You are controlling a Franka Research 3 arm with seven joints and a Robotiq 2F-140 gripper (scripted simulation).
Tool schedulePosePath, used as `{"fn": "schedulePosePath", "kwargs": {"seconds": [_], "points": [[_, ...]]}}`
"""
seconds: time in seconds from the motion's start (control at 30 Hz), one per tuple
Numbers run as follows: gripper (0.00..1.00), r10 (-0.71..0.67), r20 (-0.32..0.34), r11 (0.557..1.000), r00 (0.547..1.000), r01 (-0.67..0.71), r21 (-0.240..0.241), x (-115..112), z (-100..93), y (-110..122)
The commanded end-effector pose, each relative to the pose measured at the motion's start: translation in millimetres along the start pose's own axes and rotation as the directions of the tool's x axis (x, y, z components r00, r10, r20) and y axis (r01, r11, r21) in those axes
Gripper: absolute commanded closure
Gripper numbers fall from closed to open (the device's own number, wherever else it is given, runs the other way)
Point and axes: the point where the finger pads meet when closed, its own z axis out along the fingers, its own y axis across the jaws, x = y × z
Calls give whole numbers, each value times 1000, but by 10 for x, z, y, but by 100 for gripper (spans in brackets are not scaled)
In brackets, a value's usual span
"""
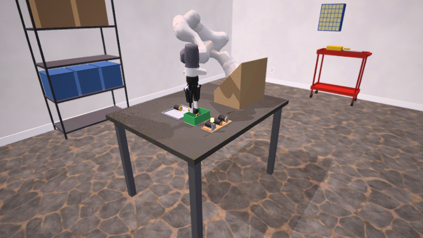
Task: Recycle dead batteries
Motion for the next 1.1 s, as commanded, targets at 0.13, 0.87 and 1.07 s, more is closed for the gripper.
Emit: {"fn": "schedulePosePath", "kwargs": {"seconds": [0.13,0.87,1.07], "points": [[84,-6,-1,1000,1000,6,-2,24,-19,3],[84,-6,-1,1000,1000,6,-2,38,-19,-22],[84,-6,-1,1000,1000,6,-2,38,-19,-22]]}}
